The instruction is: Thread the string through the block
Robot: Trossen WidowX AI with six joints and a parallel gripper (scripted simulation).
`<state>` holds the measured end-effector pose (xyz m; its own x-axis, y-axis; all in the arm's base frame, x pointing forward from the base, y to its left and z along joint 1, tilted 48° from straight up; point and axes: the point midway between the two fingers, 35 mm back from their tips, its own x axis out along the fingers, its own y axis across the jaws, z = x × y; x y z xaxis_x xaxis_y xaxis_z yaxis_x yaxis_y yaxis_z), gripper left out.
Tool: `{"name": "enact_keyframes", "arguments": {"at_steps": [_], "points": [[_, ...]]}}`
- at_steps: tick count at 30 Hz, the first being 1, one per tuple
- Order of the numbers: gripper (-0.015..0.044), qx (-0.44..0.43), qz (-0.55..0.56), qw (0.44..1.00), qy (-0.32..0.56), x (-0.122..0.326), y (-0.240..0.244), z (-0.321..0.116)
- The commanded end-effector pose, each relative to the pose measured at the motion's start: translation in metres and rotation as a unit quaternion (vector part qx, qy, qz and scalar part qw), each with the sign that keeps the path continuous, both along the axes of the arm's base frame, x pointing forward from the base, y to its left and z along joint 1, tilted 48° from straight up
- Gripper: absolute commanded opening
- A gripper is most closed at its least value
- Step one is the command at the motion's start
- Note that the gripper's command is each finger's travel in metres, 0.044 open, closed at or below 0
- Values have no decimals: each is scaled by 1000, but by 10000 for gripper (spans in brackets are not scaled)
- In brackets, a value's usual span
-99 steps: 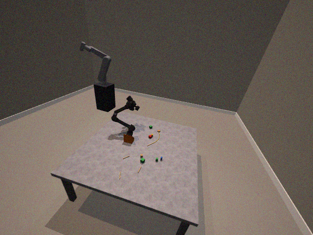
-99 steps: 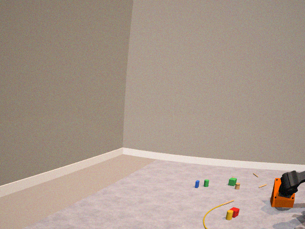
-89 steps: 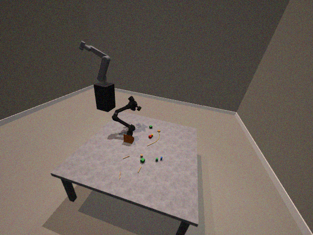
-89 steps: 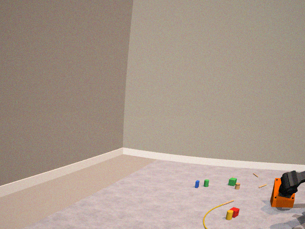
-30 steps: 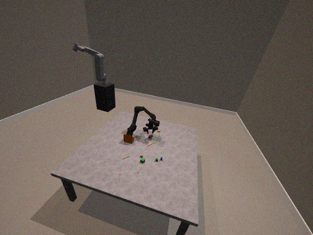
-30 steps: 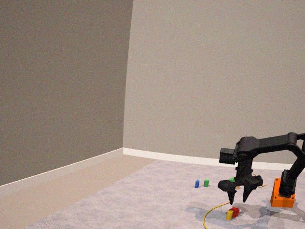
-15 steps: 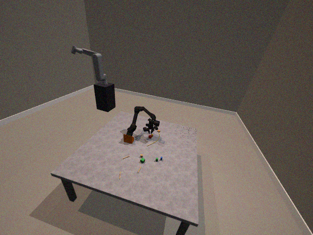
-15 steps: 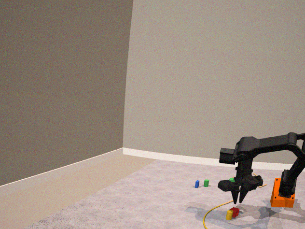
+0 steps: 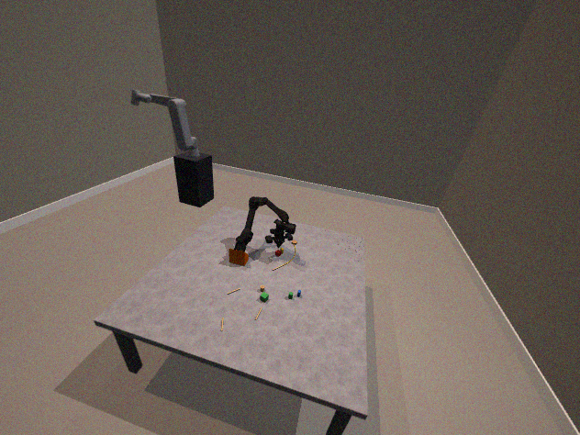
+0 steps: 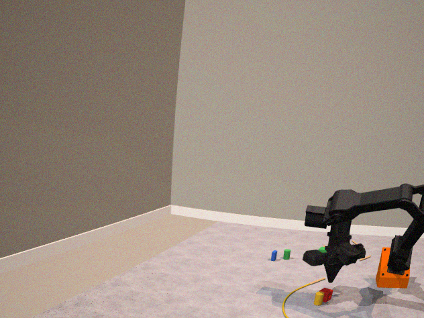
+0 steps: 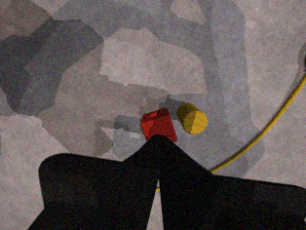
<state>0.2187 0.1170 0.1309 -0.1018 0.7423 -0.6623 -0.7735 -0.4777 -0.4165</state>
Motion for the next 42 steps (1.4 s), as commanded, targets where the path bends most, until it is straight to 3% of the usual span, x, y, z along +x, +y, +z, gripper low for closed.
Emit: {"name": "enact_keyframes", "arguments": {"at_steps": [1, 3, 13, 14, 24, 36, 38, 42], "points": [[0, 0, 0, 1000, 0, 0, 0, 0], [0, 0, 0, 1000, 0, 0, 0, 0], [245, 0, 0, 1000, 0, 0, 0, 0], [245, 0, 0, 1000, 0, 0, 0, 0], [0, 0, 0, 1000, 0, 0, 0, 0], [0, 0, 0, 1000, 0, 0, 0, 0], [53, -4, -23, 999, 26, 1, -1, -1], [157, -26, -158, 971, 175, 10, -6, -8]]}}
